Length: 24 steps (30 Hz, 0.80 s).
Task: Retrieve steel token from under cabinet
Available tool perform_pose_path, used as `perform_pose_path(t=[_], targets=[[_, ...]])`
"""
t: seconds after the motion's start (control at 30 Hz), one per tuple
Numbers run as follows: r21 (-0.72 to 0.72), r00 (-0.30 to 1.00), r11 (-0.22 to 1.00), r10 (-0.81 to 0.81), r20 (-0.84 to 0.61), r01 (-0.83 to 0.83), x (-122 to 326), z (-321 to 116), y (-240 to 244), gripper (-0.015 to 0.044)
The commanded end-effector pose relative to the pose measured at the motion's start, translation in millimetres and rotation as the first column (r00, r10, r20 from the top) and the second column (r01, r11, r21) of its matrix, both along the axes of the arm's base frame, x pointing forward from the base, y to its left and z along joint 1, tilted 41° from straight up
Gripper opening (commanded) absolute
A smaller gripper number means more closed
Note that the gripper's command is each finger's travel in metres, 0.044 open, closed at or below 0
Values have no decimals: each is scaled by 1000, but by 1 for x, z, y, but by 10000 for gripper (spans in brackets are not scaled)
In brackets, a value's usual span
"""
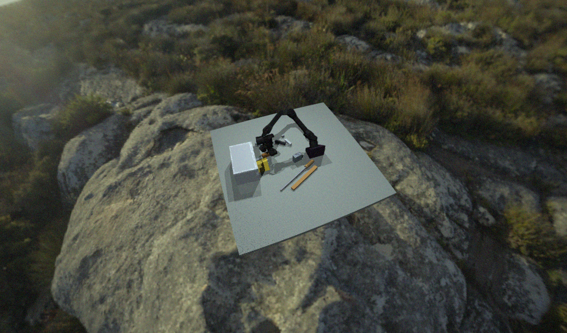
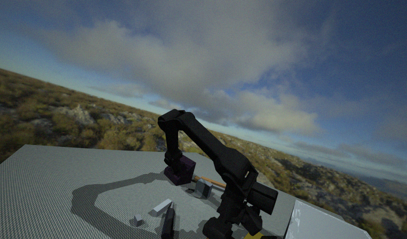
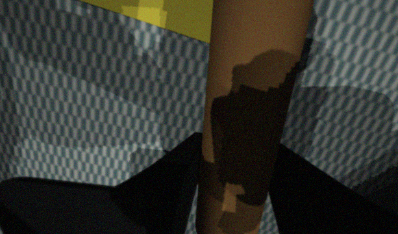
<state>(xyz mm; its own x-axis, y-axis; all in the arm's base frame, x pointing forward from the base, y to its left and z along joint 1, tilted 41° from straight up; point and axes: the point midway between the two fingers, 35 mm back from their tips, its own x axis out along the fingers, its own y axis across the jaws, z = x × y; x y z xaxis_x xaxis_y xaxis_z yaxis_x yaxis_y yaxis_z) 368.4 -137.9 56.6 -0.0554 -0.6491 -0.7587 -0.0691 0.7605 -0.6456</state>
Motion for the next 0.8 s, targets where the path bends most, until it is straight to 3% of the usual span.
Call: perform_pose_path(t=[0.0,0.77], targets=[[-2,1000,1000,1,-10,-1,-7,0,0,0],[-2,1000,1000,1,-12,-1,-30,2,-2,0]])
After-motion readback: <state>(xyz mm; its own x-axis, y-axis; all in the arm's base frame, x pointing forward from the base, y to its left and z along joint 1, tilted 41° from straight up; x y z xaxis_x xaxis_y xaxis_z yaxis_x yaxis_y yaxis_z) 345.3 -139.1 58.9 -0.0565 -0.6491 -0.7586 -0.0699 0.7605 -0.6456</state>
